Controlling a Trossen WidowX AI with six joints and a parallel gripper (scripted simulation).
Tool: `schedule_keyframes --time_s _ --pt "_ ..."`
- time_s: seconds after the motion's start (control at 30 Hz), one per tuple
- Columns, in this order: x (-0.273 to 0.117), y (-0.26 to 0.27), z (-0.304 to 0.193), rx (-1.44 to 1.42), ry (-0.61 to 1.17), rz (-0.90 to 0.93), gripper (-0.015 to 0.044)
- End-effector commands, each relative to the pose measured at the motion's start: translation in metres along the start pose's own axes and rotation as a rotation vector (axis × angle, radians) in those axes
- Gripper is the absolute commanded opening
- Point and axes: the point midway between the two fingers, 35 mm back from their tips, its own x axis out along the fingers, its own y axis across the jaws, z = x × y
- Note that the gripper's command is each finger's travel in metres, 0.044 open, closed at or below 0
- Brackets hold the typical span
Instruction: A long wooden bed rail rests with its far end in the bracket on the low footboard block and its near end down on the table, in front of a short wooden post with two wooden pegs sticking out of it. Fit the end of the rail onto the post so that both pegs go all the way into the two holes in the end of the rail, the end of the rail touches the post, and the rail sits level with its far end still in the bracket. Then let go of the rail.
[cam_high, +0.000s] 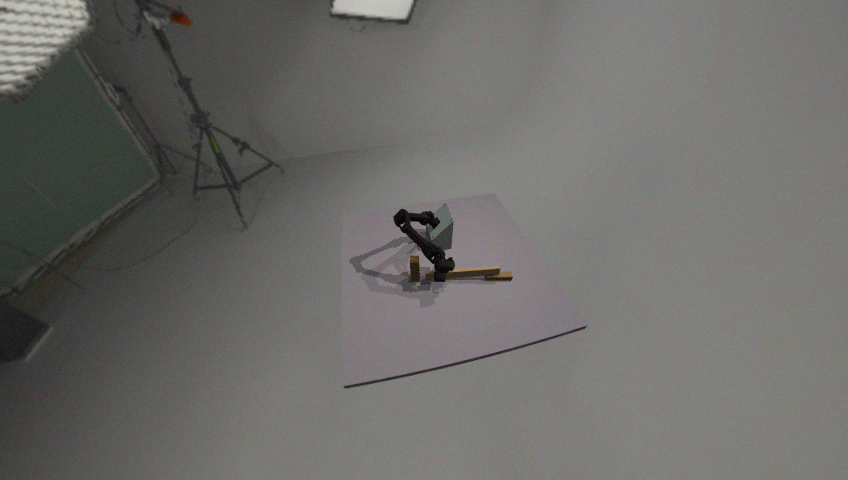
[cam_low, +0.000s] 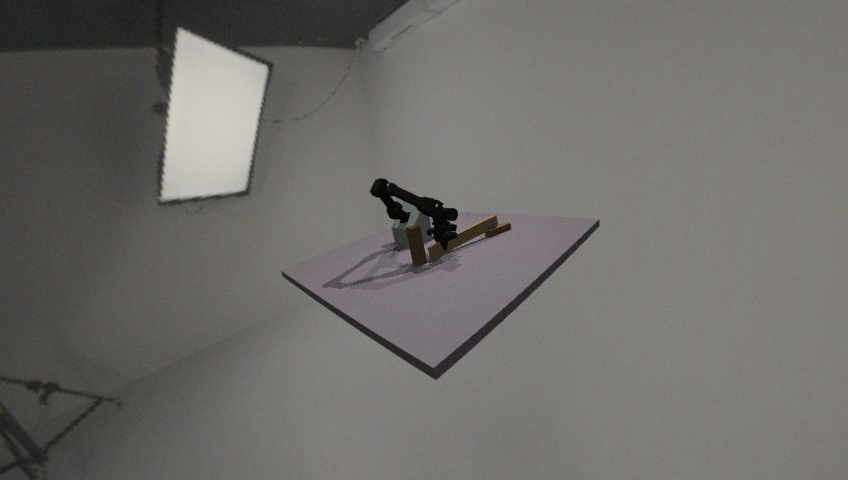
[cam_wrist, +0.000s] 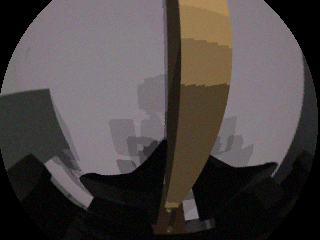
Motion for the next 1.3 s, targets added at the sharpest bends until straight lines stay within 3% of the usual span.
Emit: schedule_keyframes --time_s 0.0,0.13,1.27 --pt "0.001 0.000 0.000 -0.004 0.003 0.001 0.0046" --pt "0.001 0.000 0.000 -0.004 0.003 0.001 0.0000" --pt "-0.012 -0.001 0.000 -0.003 0.002 0.001 0.0000"
